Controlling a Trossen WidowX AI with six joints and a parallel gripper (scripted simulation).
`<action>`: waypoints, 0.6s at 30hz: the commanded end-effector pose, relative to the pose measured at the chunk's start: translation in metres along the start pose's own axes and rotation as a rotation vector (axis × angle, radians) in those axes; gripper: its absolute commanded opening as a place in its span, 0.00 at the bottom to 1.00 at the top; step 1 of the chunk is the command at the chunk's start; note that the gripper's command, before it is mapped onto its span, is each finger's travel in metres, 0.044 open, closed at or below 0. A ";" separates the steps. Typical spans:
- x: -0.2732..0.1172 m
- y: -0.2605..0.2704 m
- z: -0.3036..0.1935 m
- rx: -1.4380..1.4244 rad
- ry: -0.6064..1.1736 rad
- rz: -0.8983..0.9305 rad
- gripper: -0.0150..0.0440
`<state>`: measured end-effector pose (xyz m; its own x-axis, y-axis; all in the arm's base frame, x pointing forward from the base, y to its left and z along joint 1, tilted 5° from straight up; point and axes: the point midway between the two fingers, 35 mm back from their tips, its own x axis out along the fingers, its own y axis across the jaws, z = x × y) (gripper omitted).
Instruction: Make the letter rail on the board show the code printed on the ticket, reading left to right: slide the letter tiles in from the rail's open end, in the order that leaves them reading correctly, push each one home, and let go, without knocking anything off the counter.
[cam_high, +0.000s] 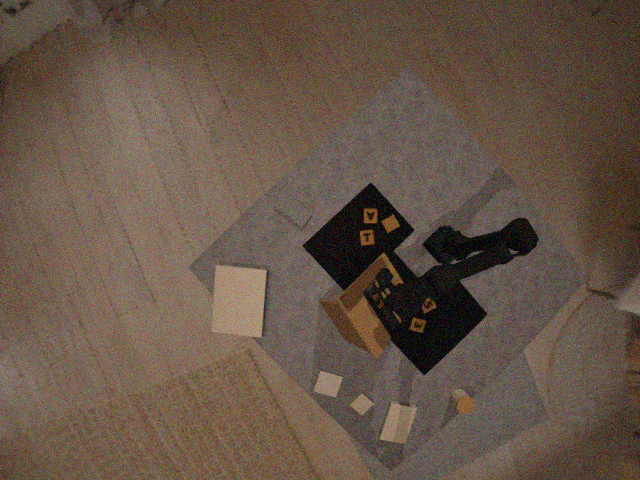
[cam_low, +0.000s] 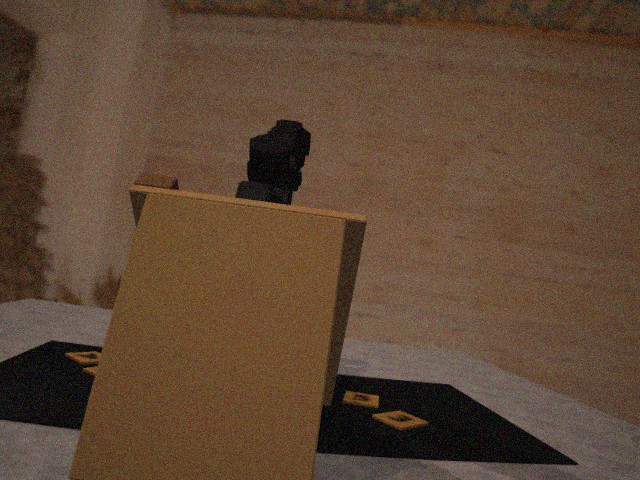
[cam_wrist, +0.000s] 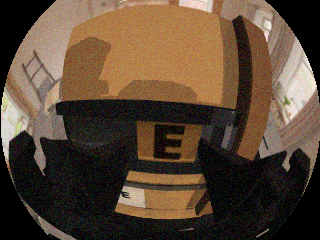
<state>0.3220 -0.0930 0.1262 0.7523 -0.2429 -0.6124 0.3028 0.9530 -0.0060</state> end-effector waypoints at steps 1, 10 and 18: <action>0.000 -0.002 0.000 -0.004 -0.002 0.004 0.25; 0.000 -0.007 0.000 -0.004 -0.002 0.004 0.25; 0.000 -0.011 0.000 -0.004 -0.002 0.003 0.25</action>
<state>0.3192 -0.1018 0.1263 0.7521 -0.2435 -0.6125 0.3029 0.9530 -0.0069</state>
